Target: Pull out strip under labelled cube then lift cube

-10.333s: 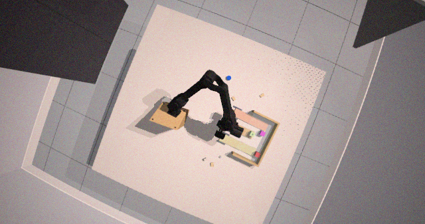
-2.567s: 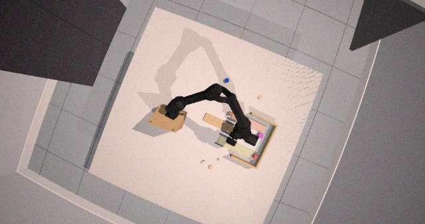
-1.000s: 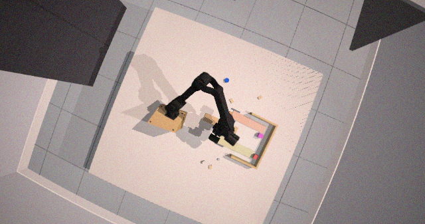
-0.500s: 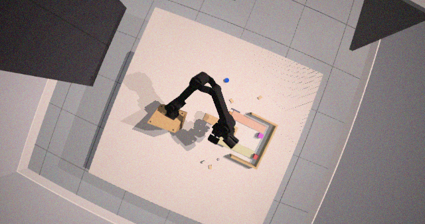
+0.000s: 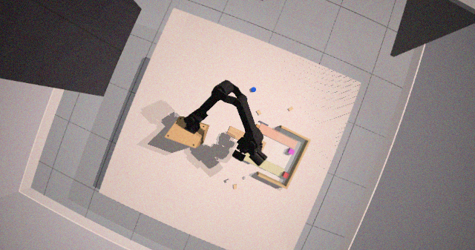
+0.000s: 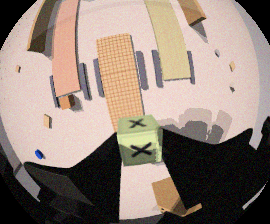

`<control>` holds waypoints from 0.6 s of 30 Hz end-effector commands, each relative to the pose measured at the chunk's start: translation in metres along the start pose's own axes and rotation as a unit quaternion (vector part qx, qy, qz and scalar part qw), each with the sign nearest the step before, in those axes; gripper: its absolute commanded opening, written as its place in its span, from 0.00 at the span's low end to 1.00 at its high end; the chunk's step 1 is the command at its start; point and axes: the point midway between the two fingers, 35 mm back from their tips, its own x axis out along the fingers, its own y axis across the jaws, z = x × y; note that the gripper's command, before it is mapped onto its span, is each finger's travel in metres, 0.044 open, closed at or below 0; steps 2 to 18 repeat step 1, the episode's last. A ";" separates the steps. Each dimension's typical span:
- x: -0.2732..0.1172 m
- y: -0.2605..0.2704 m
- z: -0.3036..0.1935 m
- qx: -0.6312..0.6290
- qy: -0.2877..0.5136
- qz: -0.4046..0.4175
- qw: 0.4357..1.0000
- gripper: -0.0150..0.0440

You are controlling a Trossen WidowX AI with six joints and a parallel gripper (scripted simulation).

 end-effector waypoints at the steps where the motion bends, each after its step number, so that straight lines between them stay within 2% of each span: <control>1: -0.001 -0.001 0.000 -0.001 0.000 -0.003 1.000 0.25; 18: -0.001 -0.001 0.000 -0.001 0.000 -0.003 1.000 0.25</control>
